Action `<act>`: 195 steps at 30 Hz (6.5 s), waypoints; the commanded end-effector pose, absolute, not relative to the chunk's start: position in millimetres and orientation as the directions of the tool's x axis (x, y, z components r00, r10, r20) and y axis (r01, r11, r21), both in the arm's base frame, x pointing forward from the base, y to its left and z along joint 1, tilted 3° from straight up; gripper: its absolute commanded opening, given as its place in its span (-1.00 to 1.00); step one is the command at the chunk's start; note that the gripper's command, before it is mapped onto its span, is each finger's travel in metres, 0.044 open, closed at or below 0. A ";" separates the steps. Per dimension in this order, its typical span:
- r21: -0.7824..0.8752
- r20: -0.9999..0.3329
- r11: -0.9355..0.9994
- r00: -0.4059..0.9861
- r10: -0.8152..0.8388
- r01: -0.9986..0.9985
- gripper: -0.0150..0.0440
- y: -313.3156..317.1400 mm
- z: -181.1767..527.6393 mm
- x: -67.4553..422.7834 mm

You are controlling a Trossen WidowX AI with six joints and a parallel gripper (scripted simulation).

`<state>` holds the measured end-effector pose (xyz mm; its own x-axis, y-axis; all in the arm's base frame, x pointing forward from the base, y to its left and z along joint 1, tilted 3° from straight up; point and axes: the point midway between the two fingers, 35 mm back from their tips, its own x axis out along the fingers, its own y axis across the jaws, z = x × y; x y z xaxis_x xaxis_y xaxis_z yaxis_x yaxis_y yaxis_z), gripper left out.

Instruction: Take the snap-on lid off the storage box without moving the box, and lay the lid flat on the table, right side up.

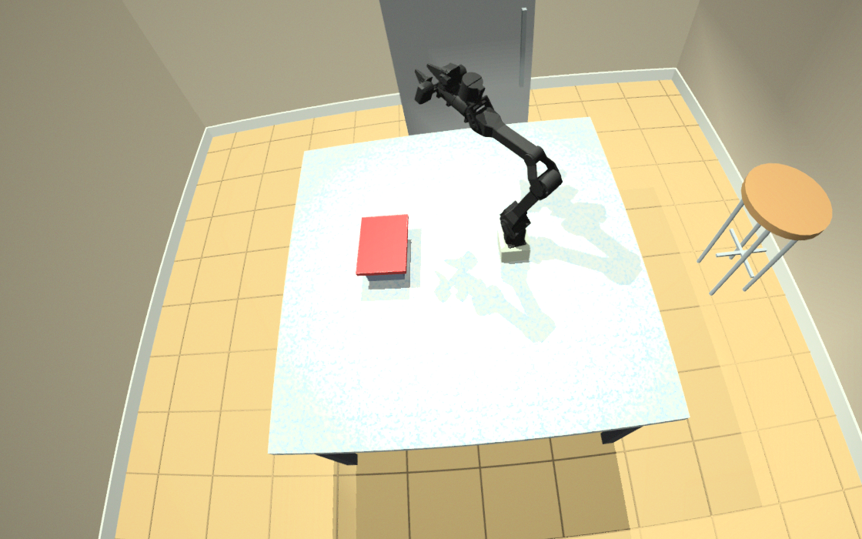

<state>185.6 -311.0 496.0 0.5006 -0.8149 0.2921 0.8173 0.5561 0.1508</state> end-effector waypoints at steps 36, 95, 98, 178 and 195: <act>0.757 -0.653 -0.127 0.733 -0.190 0.641 0.31 -70.6 146.6 302.1; 0.756 -0.655 -0.137 0.732 -0.187 0.641 0.31 -81.7 35.4 347.3; 0.756 -0.655 -0.137 0.733 -0.187 0.640 0.31 -82.5 31.9 350.1; 0.757 -0.653 -0.138 0.733 -0.190 0.639 -0.49 -82.9 43.6 350.1; 0.757 -0.653 -0.138 0.733 -0.190 0.639 -0.49 -83.0 47.1 350.2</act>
<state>350.1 -83.0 46.0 0.7331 -0.1903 -0.6530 0.6385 -0.1379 0.7571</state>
